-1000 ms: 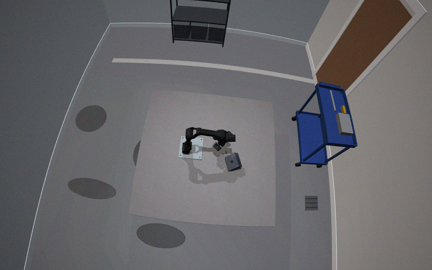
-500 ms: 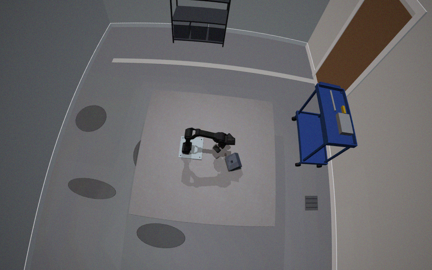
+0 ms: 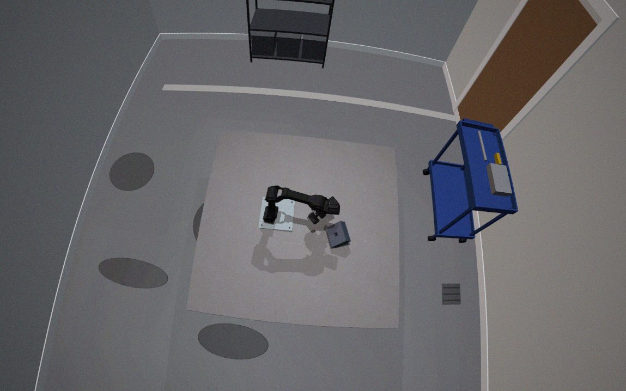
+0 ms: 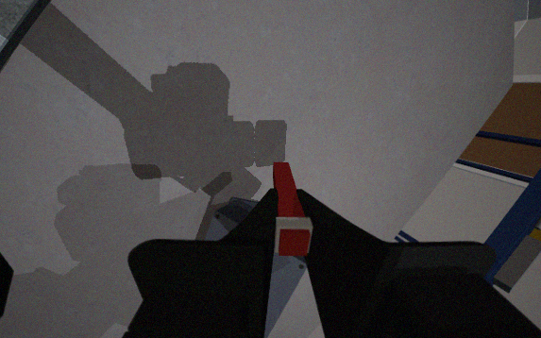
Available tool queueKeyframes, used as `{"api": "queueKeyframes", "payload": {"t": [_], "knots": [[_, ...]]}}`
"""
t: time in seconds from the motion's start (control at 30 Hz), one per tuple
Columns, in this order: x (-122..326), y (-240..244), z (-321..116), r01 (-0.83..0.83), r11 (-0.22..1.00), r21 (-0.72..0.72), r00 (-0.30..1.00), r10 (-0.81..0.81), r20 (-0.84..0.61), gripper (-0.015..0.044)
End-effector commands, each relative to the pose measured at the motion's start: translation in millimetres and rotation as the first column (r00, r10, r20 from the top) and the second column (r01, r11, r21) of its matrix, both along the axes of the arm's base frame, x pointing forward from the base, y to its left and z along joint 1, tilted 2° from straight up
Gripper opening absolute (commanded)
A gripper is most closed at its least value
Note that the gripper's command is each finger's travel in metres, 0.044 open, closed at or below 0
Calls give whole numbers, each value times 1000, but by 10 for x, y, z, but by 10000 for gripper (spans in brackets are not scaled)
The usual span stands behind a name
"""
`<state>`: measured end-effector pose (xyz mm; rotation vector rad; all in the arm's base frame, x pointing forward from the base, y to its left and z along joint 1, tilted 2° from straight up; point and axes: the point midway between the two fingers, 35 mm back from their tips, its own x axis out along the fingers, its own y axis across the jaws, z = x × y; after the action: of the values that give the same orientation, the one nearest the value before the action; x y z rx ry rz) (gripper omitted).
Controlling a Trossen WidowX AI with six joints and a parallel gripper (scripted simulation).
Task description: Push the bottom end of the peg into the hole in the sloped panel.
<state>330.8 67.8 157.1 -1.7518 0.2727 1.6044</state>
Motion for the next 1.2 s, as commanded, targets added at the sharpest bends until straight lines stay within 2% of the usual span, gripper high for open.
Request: {"api": "queueKeyframes", "payload": {"t": [0.0, 1.17], "knots": [[7, -42, 35, 8, 1000, 12, 1000, -8, 20, 0], [81, -501, 111, 144, 985, 99, 983, -153, 97, 0]]}}
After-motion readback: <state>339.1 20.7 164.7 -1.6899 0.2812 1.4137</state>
